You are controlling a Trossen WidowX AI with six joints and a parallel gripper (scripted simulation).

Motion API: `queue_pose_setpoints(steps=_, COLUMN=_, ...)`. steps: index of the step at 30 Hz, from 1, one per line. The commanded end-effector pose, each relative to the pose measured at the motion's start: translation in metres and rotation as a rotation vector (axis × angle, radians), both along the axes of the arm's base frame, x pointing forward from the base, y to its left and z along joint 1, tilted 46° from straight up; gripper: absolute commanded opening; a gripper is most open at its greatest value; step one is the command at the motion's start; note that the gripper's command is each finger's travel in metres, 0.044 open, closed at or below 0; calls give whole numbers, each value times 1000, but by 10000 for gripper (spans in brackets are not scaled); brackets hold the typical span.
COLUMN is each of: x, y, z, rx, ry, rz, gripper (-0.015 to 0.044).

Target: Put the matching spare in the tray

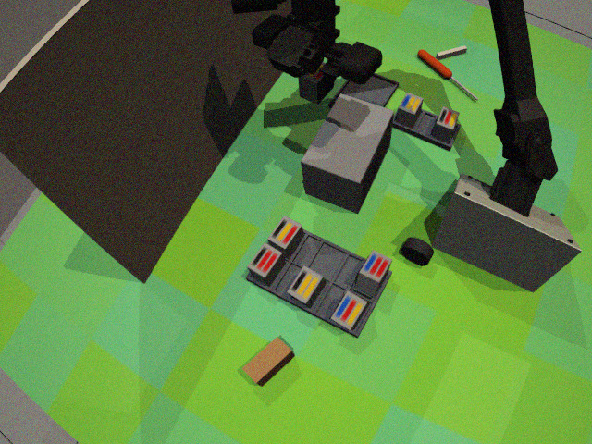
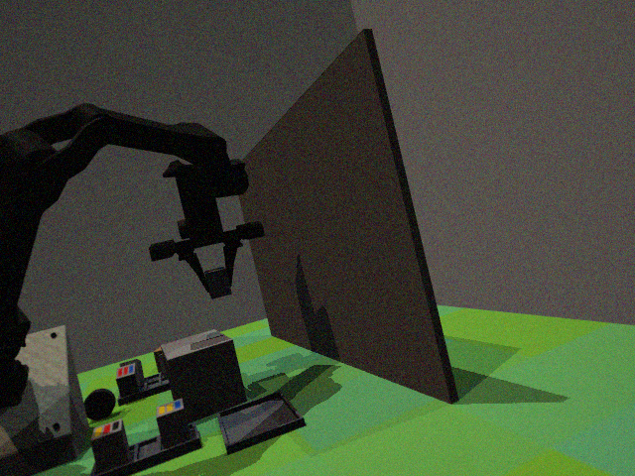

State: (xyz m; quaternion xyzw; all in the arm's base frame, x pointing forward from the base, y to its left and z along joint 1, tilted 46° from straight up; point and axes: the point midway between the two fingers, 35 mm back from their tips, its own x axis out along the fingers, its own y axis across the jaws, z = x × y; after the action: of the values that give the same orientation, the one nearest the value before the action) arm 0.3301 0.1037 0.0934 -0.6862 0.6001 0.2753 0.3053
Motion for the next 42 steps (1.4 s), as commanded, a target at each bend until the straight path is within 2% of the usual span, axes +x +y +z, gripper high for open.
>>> queue_pose_setpoints(steps=1, x=8, y=-25, z=27, rx=-7, ry=-8, rz=4, gripper=0)
queue_pose_setpoints(steps=15, x=4, y=-120, z=112, rx=-68, ry=-8, rz=-12, gripper=0)
queue_pose_setpoints(steps=42, x=10, y=-132, z=99, rx=-64, ry=-7, rz=-12, gripper=0)
